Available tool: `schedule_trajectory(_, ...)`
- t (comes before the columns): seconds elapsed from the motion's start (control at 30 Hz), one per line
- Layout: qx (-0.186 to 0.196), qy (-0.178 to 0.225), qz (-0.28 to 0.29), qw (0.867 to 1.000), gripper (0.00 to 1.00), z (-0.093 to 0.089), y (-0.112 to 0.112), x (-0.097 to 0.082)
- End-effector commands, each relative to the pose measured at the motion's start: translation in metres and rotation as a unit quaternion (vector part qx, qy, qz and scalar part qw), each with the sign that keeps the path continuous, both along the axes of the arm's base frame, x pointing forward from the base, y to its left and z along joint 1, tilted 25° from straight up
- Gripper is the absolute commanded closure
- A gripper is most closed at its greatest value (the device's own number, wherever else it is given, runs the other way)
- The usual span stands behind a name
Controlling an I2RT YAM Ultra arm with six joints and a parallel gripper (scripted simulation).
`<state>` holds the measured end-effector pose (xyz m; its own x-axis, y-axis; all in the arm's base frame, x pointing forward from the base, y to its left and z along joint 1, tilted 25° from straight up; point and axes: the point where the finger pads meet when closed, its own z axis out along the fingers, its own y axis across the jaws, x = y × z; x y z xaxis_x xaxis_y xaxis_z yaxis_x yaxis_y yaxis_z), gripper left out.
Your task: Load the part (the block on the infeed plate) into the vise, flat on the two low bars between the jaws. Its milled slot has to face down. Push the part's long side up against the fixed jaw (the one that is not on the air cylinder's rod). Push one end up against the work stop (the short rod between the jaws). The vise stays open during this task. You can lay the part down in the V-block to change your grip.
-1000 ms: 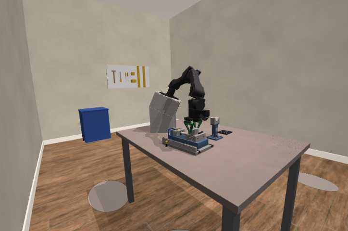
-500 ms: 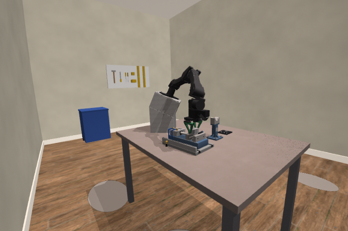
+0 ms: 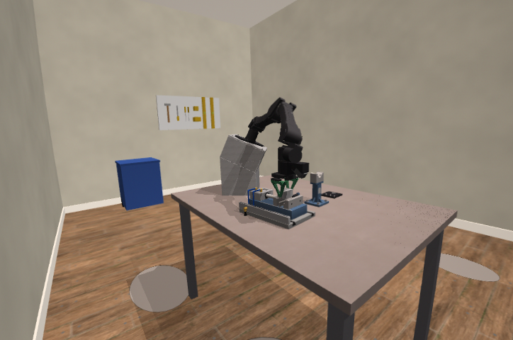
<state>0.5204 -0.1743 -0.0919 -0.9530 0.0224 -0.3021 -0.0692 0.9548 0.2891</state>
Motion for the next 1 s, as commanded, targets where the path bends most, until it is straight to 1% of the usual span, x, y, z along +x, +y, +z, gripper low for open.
schedule_trajectory(0.0,-0.011,-0.021,-0.008,1.000,1.00,0.009,-0.013,0.012)
schedule_trajectory(0.13,-0.010,-0.019,-0.008,1.000,1.00,0.009,-0.011,0.011)
schedule_trajectory(0.23,-0.014,-0.029,-0.007,0.999,1.00,0.016,-0.012,0.016)
schedule_trajectory(0.3,-0.013,-0.026,-0.007,1.000,1.00,0.011,-0.011,0.015)
schedule_trajectory(0.37,-0.013,-0.026,-0.007,1.000,1.00,0.011,-0.011,0.015)
schedule_trajectory(0.4,-0.007,-0.014,-0.009,1.000,1.00,0.007,-0.011,0.009)
schedule_trajectory(0.43,-0.007,-0.015,-0.009,1.000,1.00,0.006,-0.010,0.010)
schedule_trajectory(0.5,-0.012,-0.024,-0.008,1.000,1.00,0.012,-0.011,0.014)
schedule_trajectory(0.6,-0.010,-0.022,-0.007,1.000,1.00,0.004,-0.009,0.014)
schedule_trajectory(0.67,-0.010,-0.021,-0.008,1.000,1.00,0.004,-0.010,0.014)
schedule_trajectory(0.77,-0.011,-0.023,-0.008,1.000,1.00,0.007,-0.010,0.015)
schedule_trajectory(0.93,-0.013,-0.025,-0.007,1.000,1.00,0.005,-0.010,0.017)
schedule_trajectory(0.97,-0.012,-0.024,-0.007,1.000,1.00,0.007,-0.010,0.016)
